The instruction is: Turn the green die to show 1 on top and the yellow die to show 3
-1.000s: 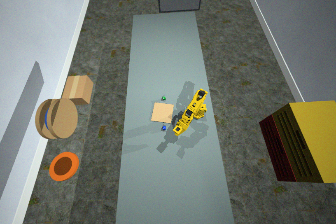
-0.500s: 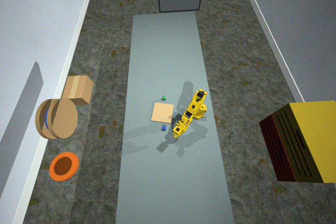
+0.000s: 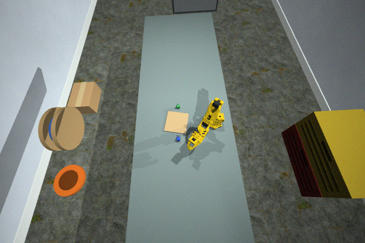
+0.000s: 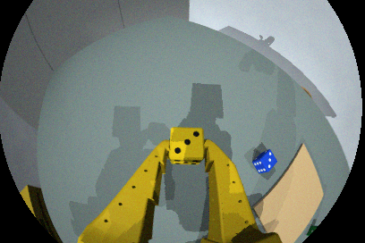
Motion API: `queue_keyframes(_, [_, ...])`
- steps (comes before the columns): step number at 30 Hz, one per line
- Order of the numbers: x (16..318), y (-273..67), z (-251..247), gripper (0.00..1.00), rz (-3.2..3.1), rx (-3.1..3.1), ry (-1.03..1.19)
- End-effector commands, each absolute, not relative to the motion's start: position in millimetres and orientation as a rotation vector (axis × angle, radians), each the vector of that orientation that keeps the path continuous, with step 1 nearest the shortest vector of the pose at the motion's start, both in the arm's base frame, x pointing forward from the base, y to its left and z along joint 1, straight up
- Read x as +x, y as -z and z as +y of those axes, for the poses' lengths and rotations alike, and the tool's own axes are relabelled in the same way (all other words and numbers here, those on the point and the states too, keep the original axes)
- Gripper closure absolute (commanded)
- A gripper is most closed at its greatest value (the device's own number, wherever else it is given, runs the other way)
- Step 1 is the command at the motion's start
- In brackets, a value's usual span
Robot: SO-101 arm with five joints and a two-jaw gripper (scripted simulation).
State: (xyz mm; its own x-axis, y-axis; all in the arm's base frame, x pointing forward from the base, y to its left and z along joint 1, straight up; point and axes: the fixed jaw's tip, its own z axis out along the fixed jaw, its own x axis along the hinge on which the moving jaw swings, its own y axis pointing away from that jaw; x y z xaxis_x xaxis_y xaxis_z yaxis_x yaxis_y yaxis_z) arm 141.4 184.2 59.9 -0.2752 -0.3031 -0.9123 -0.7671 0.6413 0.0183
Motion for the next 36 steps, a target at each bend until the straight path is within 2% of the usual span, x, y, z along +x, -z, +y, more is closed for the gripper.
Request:
queue_keyframes(1, [145.8,-67.1,185.6,1.0,1.795,-0.823,-0.586])
queue_keyframes(36, [147.1,-63.0,179.6,1.0,1.798,-0.821,-0.559])
